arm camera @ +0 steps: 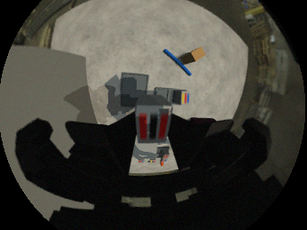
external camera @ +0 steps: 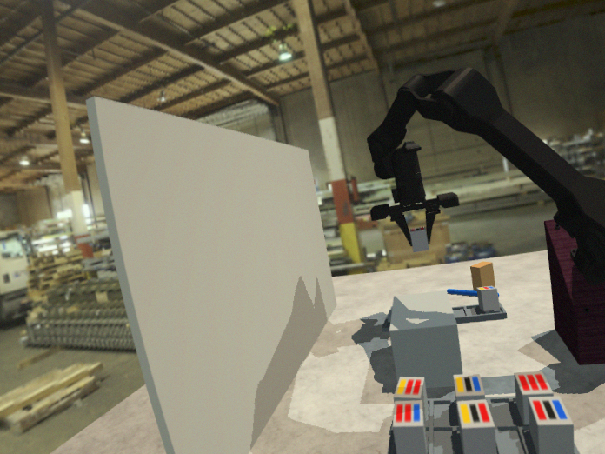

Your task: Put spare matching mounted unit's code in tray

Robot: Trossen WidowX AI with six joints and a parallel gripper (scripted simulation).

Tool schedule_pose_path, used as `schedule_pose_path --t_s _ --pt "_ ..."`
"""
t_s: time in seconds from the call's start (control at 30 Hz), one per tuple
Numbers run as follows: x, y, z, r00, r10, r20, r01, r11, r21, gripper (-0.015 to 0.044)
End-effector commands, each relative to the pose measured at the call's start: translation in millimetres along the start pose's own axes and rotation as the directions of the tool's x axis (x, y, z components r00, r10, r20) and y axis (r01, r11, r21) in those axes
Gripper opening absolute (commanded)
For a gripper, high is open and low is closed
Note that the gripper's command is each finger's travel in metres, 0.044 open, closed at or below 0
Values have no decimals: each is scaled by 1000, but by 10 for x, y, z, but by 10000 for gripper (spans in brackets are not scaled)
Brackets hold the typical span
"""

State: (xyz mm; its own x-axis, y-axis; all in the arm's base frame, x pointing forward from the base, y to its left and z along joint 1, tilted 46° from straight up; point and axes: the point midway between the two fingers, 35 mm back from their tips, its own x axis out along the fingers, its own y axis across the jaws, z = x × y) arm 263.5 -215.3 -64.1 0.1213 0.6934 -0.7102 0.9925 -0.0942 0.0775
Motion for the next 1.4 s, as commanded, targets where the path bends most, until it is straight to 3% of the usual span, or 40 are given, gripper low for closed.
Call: schedule_pose_path --t_s 0.0,0.37,1.37 --pt "-25 148 23 1000 10 3 -10 1000 2 0" --pt "9 510 36 1000 11 0 -11 1000 0 0" --pt "298 565 62 1000 12 2 -12 1000 0 0"
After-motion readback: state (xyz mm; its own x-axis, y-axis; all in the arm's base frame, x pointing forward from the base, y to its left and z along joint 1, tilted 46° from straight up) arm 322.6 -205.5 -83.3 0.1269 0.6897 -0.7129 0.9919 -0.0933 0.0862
